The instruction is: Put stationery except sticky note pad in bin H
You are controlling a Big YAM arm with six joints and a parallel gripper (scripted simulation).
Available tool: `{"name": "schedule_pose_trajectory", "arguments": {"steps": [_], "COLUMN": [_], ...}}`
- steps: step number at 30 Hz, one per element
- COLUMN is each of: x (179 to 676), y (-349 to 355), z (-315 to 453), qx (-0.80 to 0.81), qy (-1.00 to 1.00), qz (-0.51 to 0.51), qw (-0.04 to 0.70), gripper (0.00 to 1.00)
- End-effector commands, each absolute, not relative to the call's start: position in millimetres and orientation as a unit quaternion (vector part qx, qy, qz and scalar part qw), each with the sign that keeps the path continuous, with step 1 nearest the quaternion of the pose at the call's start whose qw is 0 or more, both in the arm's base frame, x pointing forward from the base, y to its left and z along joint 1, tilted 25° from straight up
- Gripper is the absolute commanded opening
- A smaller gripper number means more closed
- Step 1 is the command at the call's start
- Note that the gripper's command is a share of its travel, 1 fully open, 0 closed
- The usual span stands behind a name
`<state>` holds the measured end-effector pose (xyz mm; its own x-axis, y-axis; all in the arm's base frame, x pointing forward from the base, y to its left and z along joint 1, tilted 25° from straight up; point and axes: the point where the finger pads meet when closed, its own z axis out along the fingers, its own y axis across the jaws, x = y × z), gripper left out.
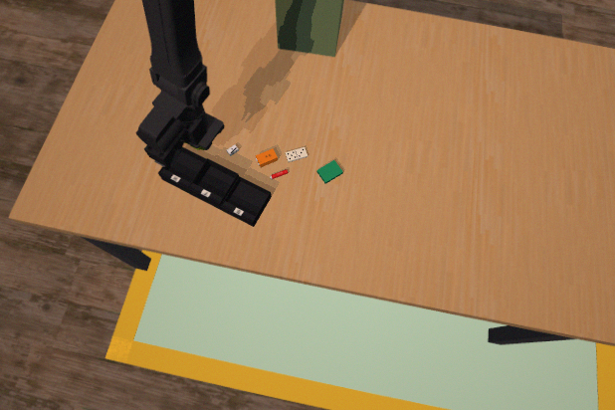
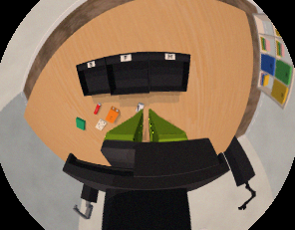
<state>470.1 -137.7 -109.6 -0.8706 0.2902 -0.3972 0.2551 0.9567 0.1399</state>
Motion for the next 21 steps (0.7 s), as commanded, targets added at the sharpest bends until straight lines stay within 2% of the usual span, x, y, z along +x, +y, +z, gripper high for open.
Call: {"name": "schedule_pose_trajectory", "arguments": {"steps": [1,9,21], "x": [483,513,519], "y": [-155,-205,-199], "z": [-118,-140,-130], "qx": [0.123,0.124,0.121], "qy": [0.969,0.969,0.967], "qz": [0.039,0.039,0.037], "qw": [0.211,0.212,0.222], "gripper": [0.08,0.08,0.08]}}
